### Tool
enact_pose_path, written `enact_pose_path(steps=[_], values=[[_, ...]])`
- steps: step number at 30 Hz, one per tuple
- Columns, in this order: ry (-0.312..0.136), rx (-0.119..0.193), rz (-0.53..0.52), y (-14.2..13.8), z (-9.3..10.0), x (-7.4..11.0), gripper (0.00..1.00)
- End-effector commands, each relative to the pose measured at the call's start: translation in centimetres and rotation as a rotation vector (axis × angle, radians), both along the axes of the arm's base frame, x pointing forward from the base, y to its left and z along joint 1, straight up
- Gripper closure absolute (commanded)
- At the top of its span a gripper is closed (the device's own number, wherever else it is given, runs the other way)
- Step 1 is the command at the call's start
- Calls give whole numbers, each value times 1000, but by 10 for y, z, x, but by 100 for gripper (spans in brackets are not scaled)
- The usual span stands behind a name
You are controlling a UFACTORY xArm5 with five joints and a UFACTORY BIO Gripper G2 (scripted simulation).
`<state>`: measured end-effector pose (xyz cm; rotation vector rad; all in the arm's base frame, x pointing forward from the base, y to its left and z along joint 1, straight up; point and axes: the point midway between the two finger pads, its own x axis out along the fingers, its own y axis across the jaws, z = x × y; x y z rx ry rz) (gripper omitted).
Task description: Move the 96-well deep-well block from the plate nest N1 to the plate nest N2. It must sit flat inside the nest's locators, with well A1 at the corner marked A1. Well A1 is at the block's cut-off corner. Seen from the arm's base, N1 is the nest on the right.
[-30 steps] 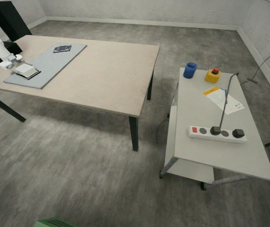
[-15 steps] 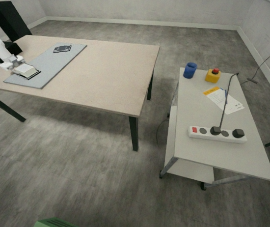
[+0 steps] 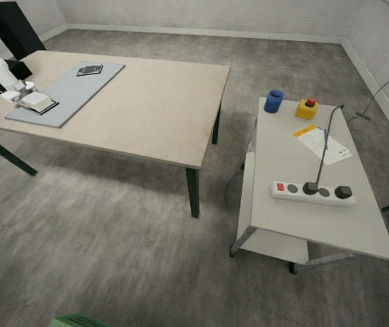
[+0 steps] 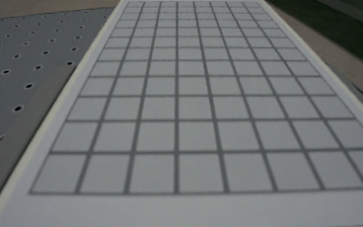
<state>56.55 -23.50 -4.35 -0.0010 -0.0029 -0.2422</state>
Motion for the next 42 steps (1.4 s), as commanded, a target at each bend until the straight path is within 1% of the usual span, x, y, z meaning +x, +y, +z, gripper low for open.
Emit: enact_pose_path(steps=[1, 16, 17, 42], values=[[-2, -4, 0, 0, 0, 1, 63], [-2, -4, 0, 0, 0, 1, 63], [-2, -4, 0, 0, 0, 1, 100], [-2, -4, 0, 0, 0, 1, 100]])
